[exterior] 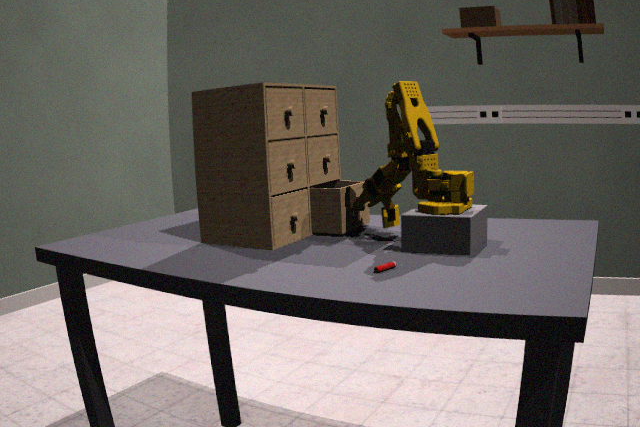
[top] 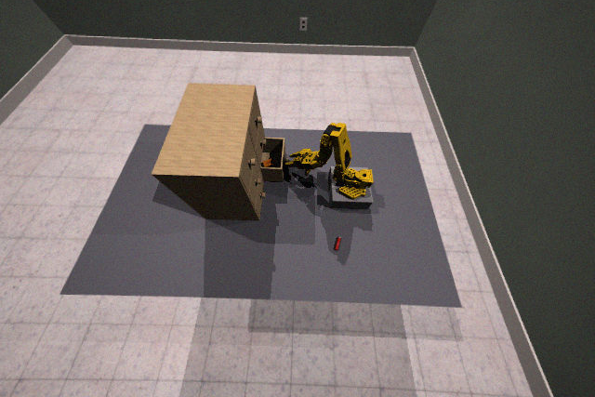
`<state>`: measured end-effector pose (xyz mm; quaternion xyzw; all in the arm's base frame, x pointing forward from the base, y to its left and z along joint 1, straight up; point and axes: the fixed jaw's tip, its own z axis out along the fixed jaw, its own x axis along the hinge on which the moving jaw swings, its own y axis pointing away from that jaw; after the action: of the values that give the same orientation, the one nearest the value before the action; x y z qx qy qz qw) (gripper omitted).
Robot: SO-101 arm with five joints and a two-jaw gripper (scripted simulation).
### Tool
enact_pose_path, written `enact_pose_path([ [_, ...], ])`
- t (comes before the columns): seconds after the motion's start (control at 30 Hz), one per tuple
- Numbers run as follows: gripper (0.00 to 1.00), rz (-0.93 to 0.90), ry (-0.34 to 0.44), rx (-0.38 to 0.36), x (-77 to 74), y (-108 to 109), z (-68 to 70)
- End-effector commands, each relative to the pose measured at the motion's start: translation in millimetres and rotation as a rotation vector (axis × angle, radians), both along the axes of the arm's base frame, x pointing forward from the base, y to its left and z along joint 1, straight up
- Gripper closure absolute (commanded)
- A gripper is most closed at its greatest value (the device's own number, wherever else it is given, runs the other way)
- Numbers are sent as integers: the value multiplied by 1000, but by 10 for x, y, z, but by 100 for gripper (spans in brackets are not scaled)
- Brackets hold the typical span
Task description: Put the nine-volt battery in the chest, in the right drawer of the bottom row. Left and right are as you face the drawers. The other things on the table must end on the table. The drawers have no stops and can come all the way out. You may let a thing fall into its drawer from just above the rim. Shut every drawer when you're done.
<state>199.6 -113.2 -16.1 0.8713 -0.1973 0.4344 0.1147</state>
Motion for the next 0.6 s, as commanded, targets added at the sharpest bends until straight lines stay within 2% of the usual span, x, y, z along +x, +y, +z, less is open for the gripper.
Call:
enact_pose_path([
  [0.0, 79, 7, -7, 5, 25, 20, -5],
  [0.57, 79, 16, -7, 5, 41, 34, -14],
])
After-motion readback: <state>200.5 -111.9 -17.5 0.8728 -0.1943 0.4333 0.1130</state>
